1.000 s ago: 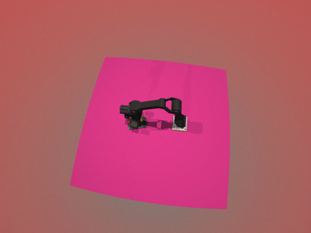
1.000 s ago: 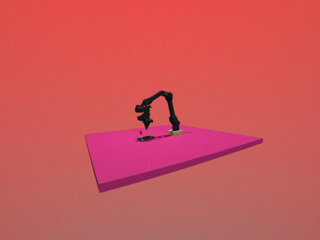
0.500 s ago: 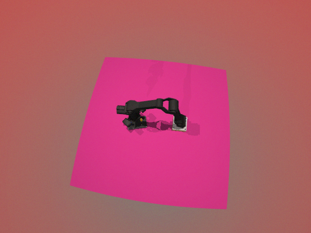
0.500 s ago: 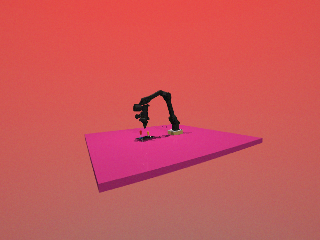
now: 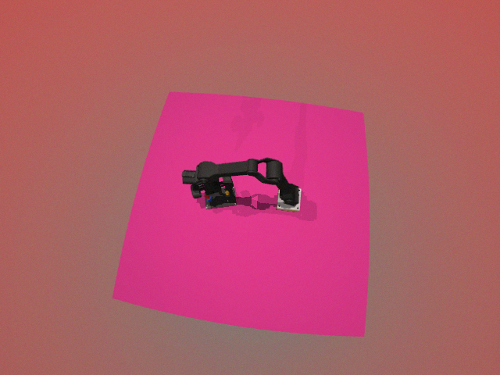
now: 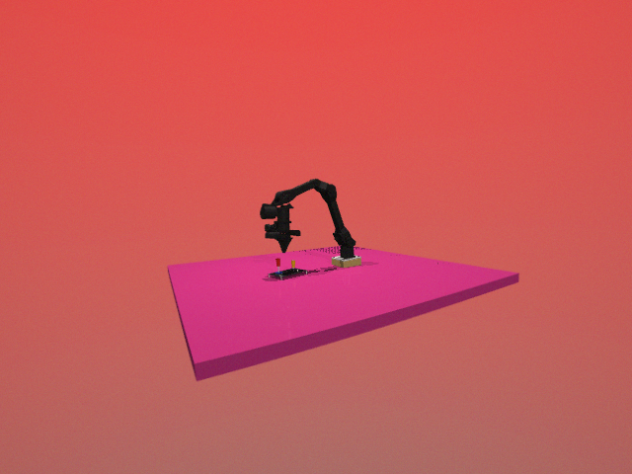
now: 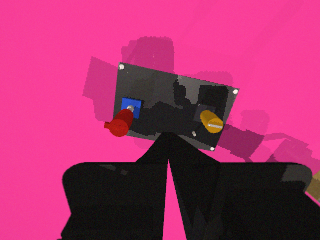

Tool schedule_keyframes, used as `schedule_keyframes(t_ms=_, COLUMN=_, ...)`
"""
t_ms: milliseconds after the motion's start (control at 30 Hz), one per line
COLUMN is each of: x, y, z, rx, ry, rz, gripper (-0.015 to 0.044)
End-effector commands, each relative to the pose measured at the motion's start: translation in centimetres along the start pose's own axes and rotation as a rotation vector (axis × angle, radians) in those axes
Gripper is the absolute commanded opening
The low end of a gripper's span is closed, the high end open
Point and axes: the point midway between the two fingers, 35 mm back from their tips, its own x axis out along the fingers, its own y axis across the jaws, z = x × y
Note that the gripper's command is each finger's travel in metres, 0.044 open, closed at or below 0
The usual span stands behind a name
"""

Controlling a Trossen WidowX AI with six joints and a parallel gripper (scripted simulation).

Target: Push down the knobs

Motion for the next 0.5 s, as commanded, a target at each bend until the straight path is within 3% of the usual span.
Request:
schedule_keyframes(t_ms=0, x=-0.5, y=0.6, z=0.1, rx=0.126, ry=-0.003, rz=0.006, gripper=0.0000)
schedule_keyframes(t_ms=467, x=-1.2, y=2.0, z=0.1, rx=0.608, ry=-0.001, rz=-0.005, gripper=0.0000)
